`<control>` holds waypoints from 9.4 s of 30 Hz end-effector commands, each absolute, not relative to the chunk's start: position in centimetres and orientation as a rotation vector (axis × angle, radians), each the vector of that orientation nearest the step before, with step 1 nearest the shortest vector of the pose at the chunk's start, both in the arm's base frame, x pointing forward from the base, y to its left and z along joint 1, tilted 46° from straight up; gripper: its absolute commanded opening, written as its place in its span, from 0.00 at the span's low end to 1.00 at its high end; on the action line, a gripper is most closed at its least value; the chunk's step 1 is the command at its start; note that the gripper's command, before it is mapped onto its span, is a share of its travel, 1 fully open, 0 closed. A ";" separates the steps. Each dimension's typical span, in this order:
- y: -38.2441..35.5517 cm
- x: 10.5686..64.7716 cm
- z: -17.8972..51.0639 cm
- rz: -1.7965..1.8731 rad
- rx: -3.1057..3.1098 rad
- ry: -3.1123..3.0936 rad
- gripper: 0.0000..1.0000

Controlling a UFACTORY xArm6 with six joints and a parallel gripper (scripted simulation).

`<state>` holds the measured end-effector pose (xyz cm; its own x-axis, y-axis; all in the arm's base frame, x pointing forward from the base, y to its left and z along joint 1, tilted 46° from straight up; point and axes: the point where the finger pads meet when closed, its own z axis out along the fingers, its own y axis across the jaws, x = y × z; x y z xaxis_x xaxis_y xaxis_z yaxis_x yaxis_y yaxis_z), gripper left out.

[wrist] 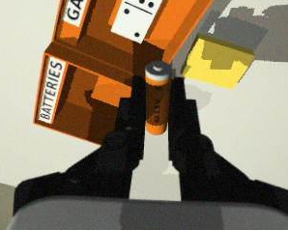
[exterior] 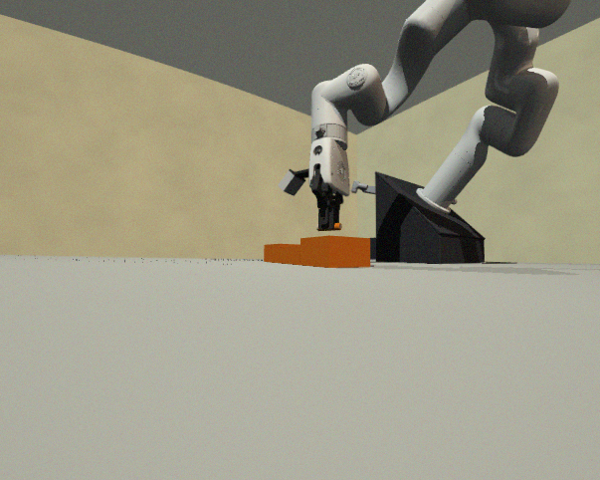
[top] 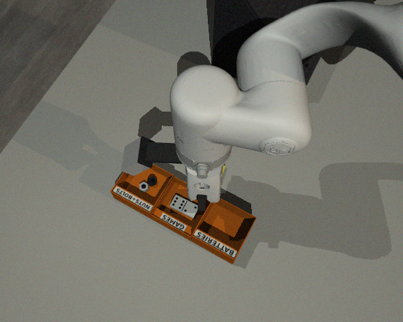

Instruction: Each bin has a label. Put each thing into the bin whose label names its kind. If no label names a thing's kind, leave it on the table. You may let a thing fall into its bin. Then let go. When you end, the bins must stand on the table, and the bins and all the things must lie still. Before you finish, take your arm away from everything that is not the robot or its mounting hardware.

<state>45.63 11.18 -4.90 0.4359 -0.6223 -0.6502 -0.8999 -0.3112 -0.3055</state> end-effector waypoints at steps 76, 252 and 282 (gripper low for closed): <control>19.1 48.4 -4.0 0.756 -1.756 1.763 0.00; 6.0 48.7 8.7 0.755 -1.756 1.763 1.00; 6.0 48.7 8.7 0.755 -1.756 1.763 1.00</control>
